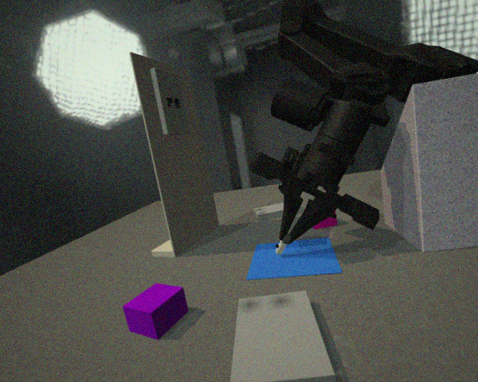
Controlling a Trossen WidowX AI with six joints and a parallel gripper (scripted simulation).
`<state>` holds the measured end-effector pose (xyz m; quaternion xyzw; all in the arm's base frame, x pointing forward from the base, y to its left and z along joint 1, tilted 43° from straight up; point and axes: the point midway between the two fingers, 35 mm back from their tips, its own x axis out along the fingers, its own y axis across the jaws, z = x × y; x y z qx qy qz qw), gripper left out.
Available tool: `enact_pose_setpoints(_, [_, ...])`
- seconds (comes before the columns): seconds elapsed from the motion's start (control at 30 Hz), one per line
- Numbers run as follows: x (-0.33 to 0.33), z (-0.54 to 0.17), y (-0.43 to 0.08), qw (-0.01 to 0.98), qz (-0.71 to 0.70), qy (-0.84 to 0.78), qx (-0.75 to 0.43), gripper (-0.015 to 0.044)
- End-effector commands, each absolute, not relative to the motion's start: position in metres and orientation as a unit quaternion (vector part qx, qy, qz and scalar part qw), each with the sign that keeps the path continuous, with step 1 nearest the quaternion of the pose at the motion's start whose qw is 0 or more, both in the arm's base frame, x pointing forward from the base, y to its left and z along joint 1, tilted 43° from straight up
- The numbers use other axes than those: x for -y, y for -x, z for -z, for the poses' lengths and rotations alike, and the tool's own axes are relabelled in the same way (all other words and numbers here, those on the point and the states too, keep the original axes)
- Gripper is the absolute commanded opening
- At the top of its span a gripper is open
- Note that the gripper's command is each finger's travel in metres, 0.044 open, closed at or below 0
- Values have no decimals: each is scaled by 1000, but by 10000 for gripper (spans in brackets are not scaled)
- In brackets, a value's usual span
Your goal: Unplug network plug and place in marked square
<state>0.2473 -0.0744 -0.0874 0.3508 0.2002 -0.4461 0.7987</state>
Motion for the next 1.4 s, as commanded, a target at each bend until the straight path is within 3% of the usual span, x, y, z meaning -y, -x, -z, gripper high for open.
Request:
enact_pose_setpoints(0.0, [76,91,-244,799,446,-347,-206,0])
enact_pose_setpoints(0.6, [80,90,-246,799,447,-349,-202,0])
enact_pose_setpoints(0.8, [80,90,-246,799,447,-349,-202,156])
enact_pose_setpoints(1.37, [73,84,-242,798,447,-349,-204,156])
